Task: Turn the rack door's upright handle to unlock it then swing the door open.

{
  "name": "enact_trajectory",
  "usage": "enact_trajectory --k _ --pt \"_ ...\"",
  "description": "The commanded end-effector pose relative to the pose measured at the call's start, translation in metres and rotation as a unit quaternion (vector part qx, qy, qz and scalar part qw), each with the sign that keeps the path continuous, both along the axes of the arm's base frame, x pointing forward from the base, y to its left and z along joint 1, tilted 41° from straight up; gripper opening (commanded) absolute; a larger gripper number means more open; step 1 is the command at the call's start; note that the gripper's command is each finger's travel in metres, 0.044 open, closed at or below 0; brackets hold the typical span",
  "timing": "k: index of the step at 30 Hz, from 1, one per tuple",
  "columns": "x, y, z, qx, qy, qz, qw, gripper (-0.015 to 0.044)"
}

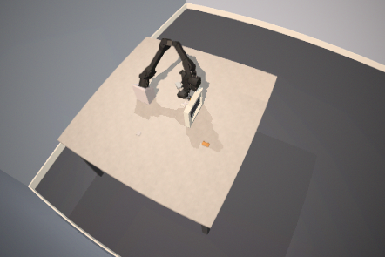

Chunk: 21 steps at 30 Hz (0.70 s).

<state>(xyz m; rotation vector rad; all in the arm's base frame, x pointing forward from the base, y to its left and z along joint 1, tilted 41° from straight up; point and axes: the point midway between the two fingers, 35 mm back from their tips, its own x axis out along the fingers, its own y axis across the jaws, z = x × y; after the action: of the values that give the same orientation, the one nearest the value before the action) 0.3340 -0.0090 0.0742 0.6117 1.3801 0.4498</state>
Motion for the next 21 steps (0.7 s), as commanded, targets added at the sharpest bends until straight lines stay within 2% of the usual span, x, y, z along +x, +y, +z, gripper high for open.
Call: enact_trajectory --k 1,5,10,21 --pt "-0.0001 0.0011 -0.0012 0.003 0.003 -0.001 1.0 0.0043" --pt "-0.0001 0.0011 -0.0012 0.003 0.003 -0.001 1.0 0.0016" --pt "-0.0001 0.0011 -0.0012 0.001 -0.008 0.011 1.0 0.0015" --pt "0.0 0.0011 -0.0012 -0.038 -0.173 0.212 0.961 0.0015"
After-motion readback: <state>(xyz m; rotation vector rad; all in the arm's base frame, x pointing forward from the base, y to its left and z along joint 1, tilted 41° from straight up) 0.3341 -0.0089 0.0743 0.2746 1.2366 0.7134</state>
